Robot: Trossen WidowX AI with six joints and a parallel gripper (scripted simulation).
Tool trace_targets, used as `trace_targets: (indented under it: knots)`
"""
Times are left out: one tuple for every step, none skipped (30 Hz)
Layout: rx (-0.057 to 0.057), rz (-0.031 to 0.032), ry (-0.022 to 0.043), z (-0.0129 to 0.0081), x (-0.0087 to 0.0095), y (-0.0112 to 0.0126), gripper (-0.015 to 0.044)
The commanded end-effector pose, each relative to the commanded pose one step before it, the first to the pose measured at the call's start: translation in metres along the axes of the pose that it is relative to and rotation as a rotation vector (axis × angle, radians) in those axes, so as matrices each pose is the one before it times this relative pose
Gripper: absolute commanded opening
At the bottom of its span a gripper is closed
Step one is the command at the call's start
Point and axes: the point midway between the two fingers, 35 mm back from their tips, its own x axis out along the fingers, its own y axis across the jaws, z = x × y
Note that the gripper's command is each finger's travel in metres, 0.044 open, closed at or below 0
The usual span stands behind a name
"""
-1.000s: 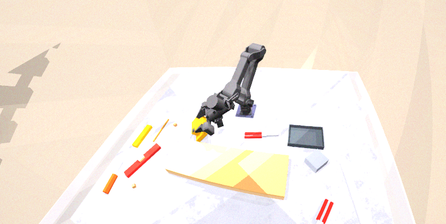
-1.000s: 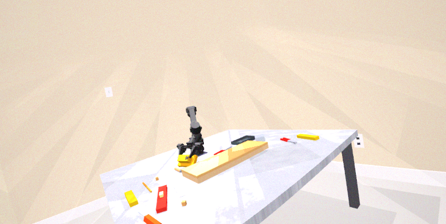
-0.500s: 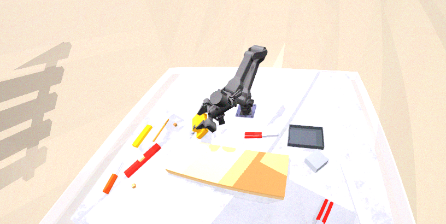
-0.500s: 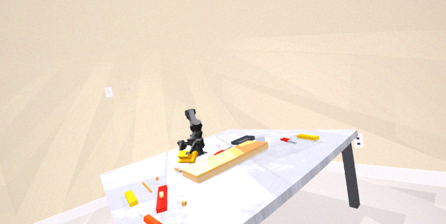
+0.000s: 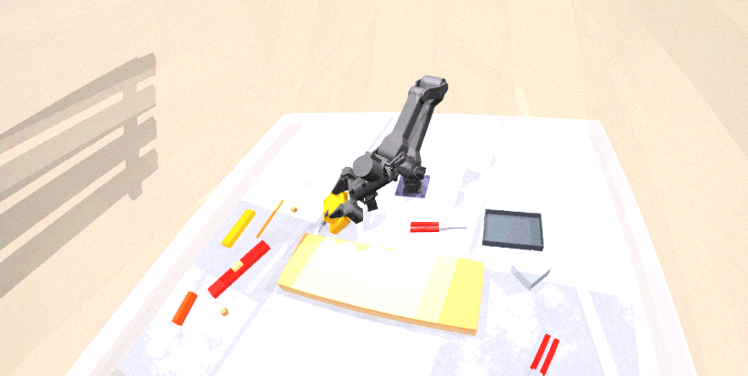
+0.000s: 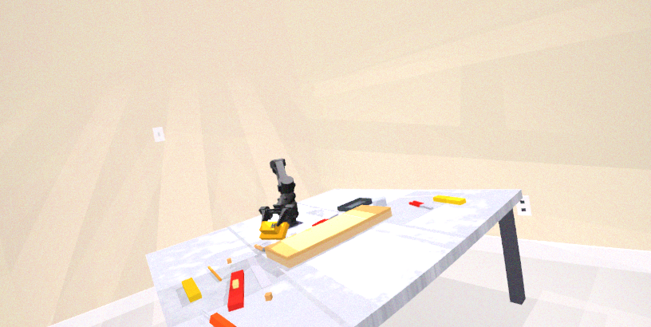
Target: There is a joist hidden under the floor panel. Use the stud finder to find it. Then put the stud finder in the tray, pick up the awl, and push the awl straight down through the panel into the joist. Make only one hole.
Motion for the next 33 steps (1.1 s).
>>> trace_targets:
  knots:
    - [0.0061, -0.00275, 0.00881, -0.00153, 0.00073, 0.00127, 0.0000]
    - [-0.0001, 0.00003, -0.00008, 0.00051, 0.00022, -0.00015, 0.0000]
    - [-0.0001, 0.00004, -0.00010, 0.00066, 0.00028, -0.00019, 0.0000]
    - [-0.0001, 0.00004, -0.00012, 0.00080, 0.00034, -0.00022, 0.0000]
    - [-0.0002, 0.00005, -0.00013, 0.00090, 0.00037, -0.00024, 0.0000]
    - [-0.0002, 0.00005, -0.00013, 0.00092, 0.00037, -0.00024, 0.0000]
    - [0.0000, 0.00003, -0.00010, 0.00004, 0.00003, 0.00014, 0.0000]
    - [0.0000, 0.00007, -0.00020, 0.00008, 0.00007, 0.00028, 0.0000]
    - [0.0000, 0.00010, -0.00030, 0.00013, 0.00010, 0.00042, 0.0000]
    - [0.0000, 0.00013, -0.00040, 0.00017, 0.00013, 0.00055, 0.0000]
    - [0.0000, 0.00016, -0.00048, 0.00021, 0.00016, 0.00068, 0.0000]
    - [0.0000, 0.00018, -0.00055, 0.00024, 0.00018, 0.00079, 0.0000]
    - [0.0000, 0.00019, -0.00056, 0.00026, 0.00019, 0.00083, 0.0000]
    - [0.0000, 0.00001, -0.00006, 0.00012, 0.00005, -0.00005, 0.0000]
    - [0.0000, 0.00002, -0.00012, 0.00024, 0.00010, -0.00010, 0.0000]
    - [-0.0001, 0.00003, -0.00017, 0.00035, 0.00015, -0.00015, 0.0000]
    - [-0.0001, 0.00008, -0.00012, 0.00042, 0.00015, 0.00023, 0.0000]
    - [0.0000, 0.00007, -0.00021, 0.00009, 0.00006, 0.00031, 0.0000]
    - [0.0000, 0.00010, -0.00029, 0.00013, 0.00009, 0.00044, 0.0000]
    - [0.0000, 0.00013, -0.00038, 0.00016, 0.00012, 0.00057, 0.0000]
    - [0.0000, 0.00015, -0.00046, 0.00020, 0.00014, 0.00070, 0.0000]
    - [0.0000, 0.00017, -0.00051, 0.00023, 0.00016, 0.00080, 0.0000]
    - [0.0000, 0.00017, -0.00051, 0.00024, 0.00016, 0.00082, 0.0000]
    - [-0.0002, 0.00008, -0.00021, 0.00058, 0.00022, 0.00027, 0.0000]
    - [0.0000, 0.00002, -0.00009, 0.00025, 0.00009, -0.00018, 0.0000]
    - [-0.0001, 0.00003, -0.00012, 0.00034, 0.00013, -0.00024, 0.0000]
    - [0.0000, 0.00003, -0.00009, 0.00004, 0.00003, 0.00013, 0.0000]
    - [0.0000, 0.00006, -0.00018, 0.00007, 0.00005, 0.00027, 0.0000]
    - [0.0000, 0.00010, -0.00027, 0.00011, 0.00008, 0.00040, 0.0000]
    - [0.0000, 0.00012, -0.00036, 0.00014, 0.00010, 0.00052, 0.0000]
    - [-0.0001, 0.00015, -0.00043, 0.00018, 0.00013, 0.00065, 0.0000]
    - [-0.0001, 0.00017, -0.00049, 0.00021, 0.00015, 0.00075, 0.0000]
    - [-0.0001, 0.00018, -0.00051, 0.00022, 0.00015, 0.00079, 0.0000]
